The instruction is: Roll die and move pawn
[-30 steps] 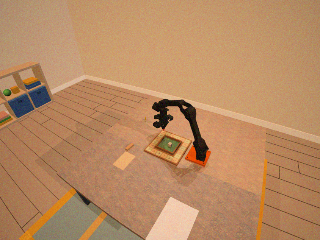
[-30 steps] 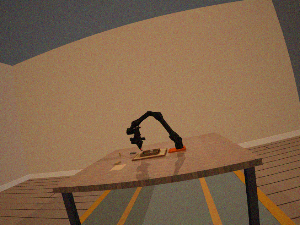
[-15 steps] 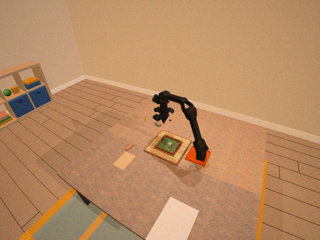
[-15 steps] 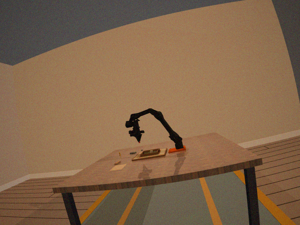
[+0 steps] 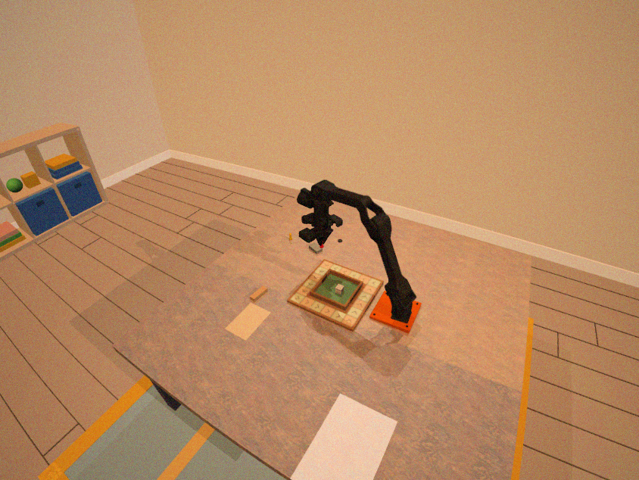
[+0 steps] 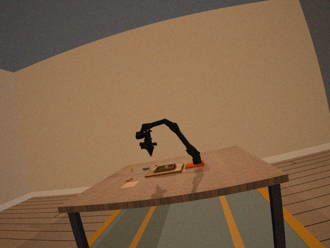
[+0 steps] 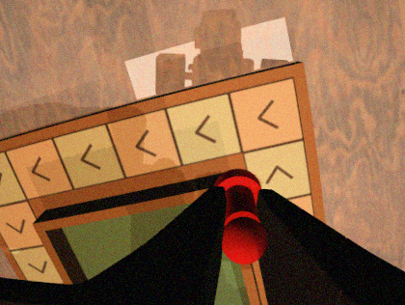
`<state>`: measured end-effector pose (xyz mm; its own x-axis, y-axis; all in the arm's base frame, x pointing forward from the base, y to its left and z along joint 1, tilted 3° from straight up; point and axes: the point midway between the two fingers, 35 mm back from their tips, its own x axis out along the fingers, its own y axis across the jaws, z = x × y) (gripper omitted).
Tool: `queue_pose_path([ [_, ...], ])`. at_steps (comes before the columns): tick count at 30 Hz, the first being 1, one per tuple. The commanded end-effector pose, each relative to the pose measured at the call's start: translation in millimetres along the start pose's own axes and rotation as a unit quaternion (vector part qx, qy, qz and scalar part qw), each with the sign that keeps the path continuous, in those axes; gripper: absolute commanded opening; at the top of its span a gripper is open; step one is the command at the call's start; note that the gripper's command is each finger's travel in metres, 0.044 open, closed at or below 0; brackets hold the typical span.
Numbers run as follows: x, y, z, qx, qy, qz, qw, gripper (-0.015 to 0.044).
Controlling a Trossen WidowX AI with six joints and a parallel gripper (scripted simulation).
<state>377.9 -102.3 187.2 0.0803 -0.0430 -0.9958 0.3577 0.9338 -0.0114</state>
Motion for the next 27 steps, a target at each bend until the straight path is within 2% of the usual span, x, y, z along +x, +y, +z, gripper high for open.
queue_pose_path([
  [1,12,28,-4,-0.002,0.007,0.0,1.0,0.0],
  [27,66,187,-67,-0.001,0.009,0.006,1.0,0.0],
])
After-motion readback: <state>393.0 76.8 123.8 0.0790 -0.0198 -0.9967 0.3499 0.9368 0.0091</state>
